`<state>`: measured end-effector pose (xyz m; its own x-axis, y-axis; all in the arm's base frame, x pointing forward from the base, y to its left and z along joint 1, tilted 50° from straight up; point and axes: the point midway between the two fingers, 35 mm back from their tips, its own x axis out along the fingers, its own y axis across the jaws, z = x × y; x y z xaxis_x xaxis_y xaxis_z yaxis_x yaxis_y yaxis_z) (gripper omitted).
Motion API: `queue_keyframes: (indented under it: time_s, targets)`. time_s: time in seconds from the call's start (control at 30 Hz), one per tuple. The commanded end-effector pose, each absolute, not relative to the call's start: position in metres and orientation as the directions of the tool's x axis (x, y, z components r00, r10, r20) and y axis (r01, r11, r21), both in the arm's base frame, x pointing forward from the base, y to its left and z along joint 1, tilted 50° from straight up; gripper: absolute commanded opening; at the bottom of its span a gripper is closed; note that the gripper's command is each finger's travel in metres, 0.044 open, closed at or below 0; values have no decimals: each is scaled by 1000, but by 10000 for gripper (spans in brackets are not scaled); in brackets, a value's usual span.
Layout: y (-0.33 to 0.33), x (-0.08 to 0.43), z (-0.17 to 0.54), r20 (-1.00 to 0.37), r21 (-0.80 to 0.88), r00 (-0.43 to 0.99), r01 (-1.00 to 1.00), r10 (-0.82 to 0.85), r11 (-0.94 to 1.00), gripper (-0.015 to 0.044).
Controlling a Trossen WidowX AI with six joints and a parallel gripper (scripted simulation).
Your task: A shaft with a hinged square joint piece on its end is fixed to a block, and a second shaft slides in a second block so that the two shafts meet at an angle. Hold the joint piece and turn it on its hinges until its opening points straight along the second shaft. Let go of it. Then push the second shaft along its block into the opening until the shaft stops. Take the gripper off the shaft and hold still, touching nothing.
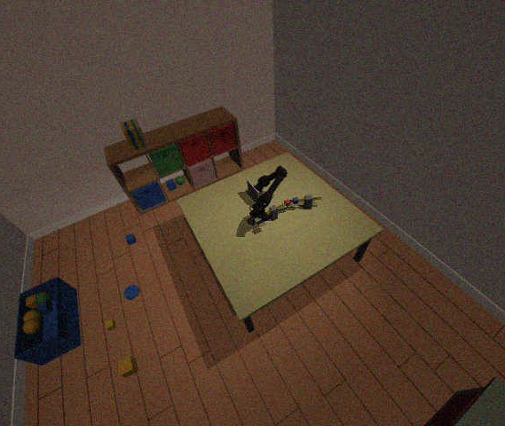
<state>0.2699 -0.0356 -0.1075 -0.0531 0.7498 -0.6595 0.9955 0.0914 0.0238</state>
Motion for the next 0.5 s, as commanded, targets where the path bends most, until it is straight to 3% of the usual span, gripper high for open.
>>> queue_keyframes:
  time_s: [0.0,0.2,0.47]
  targets:
    - [-35,270,-107,-659,24,-54,995,750,93,52]
    - [-35,270,-107,-659,24,-54,995,750,93,67]
    - [-35,270,-107,-659,24,-54,995,750,93,277]
